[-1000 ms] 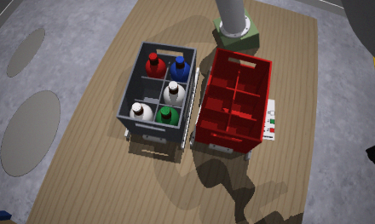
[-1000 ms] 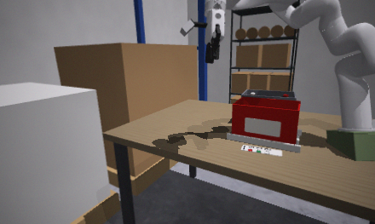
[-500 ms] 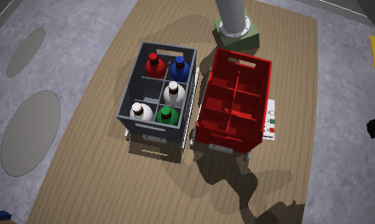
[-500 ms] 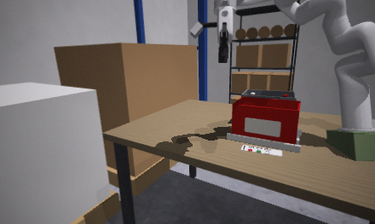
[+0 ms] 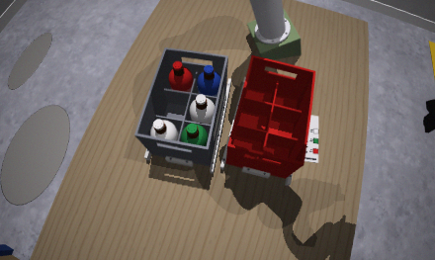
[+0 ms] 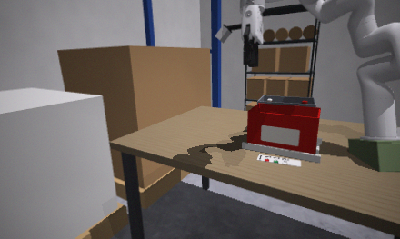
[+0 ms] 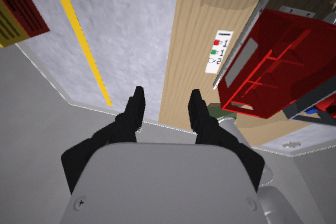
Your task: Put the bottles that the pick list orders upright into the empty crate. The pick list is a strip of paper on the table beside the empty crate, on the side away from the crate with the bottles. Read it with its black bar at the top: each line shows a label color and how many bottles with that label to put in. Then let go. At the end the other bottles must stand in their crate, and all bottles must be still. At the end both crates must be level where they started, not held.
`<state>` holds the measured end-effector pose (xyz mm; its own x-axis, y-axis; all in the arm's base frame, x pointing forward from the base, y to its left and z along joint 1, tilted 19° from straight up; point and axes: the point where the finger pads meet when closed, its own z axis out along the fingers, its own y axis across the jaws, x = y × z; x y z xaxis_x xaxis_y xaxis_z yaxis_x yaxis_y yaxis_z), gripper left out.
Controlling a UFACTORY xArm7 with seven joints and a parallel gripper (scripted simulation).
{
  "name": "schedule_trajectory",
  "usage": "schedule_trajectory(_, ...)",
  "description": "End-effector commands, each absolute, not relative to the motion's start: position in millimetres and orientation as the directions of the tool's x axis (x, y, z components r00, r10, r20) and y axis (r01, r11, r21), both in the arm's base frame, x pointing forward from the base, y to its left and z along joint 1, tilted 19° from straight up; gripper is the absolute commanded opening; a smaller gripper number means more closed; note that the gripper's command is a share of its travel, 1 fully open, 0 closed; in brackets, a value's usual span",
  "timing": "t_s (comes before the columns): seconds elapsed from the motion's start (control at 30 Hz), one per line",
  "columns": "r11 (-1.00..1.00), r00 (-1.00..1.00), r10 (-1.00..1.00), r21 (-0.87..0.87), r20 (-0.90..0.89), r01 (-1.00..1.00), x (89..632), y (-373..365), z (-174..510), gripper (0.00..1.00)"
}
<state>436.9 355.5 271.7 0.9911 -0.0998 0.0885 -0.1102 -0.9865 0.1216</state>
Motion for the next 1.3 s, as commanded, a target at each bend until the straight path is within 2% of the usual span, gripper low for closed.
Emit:
schedule_trajectory(0.0,-0.965,0.970,-0.214,0.128,0.116,-0.228,420,359,270,0.65)
schedule_trajectory(0.23,-0.910,0.917,-0.370,0.139,0.150,-0.390,396,359,265,0.65)
schedule_trajectory(0.33,-0.909,0.916,-0.372,0.139,0.151,-0.393,396,359,265,0.65)
schedule_trajectory(0.8,-0.724,0.728,-0.638,0.128,0.251,-0.678,350,355,253,0.65)
schedule_trajectory(0.9,-0.721,0.726,-0.640,0.127,0.252,-0.681,350,355,253,0.65)
schedule_trajectory(1.03,-0.629,0.629,-0.719,0.106,0.296,-0.770,333,351,247,0.65)
schedule_trajectory(1.27,-0.623,0.622,-0.724,0.104,0.299,-0.775,333,351,247,0.65)
